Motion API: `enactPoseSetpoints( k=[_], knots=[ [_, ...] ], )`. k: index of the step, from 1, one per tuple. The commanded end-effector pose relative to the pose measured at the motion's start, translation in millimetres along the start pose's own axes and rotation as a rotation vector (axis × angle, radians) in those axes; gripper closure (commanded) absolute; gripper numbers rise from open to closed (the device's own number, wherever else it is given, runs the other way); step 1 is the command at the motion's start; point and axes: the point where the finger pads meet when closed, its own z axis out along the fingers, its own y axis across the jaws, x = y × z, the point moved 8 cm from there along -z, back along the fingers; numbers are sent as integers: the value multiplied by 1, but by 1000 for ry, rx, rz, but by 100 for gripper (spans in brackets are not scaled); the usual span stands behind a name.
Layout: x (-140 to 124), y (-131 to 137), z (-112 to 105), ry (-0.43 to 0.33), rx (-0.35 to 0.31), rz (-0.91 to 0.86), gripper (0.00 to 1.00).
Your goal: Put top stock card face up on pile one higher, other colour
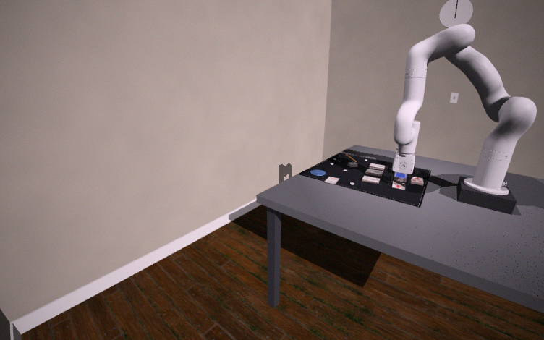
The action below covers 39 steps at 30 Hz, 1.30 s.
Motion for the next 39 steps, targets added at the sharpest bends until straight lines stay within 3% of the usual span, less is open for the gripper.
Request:
enactPoseSetpoints(
  k=[1,39],
  knots=[
    [0,-1,0,0,1,0,14],
    [0,-1,8,0,1,0,14]
  ],
)
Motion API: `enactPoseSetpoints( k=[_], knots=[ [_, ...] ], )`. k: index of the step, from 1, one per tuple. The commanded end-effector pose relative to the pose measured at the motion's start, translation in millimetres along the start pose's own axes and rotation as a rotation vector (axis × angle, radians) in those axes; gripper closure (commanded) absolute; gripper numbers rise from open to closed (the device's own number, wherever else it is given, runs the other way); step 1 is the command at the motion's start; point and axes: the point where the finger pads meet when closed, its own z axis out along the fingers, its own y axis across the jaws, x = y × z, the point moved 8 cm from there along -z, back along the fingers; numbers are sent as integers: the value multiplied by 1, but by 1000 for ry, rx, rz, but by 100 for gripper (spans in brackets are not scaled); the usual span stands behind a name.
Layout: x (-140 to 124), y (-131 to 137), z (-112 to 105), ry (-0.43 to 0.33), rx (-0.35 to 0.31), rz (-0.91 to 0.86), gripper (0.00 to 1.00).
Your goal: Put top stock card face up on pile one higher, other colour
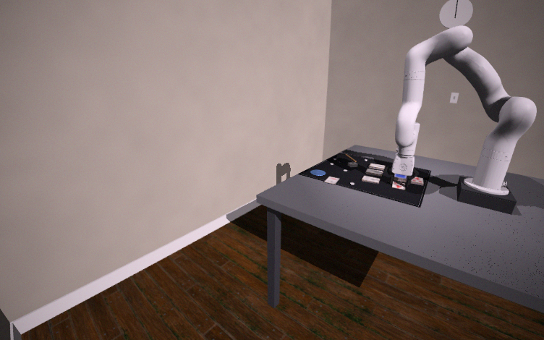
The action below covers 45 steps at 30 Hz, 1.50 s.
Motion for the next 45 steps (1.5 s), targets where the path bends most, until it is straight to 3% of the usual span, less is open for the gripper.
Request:
enactPoseSetpoints(
  k=[1,27,28,45],
  knots=[
    [0,-1,0,0,2,0,14],
    [0,-1,3,0,2,0,14],
    [0,-1,3,0,2,0,26],
    [0,-1,3,0,2,0,26]
  ],
)
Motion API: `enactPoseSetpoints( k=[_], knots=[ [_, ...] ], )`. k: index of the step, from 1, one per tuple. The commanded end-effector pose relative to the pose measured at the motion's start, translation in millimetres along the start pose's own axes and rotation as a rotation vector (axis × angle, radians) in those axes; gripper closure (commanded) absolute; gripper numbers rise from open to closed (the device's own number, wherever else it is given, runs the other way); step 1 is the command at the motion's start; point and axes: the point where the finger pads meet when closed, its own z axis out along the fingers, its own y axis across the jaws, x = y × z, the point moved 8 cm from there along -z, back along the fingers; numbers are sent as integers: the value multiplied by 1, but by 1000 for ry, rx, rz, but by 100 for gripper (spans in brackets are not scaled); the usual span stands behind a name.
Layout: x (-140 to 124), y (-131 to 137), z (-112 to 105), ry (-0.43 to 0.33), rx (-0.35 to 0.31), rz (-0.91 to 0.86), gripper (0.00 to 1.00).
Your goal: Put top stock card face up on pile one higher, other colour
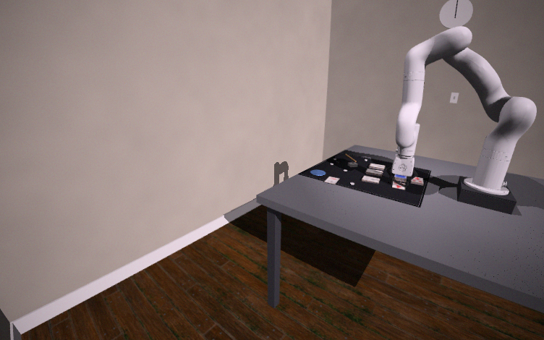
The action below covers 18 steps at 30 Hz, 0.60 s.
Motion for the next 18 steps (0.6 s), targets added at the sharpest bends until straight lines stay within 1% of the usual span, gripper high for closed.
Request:
enactPoseSetpoints(
  k=[1,18],
  knots=[
    [0,-1,0,0,1,0,26],
    [0,-1,0,0,1,0,27]
  ],
)
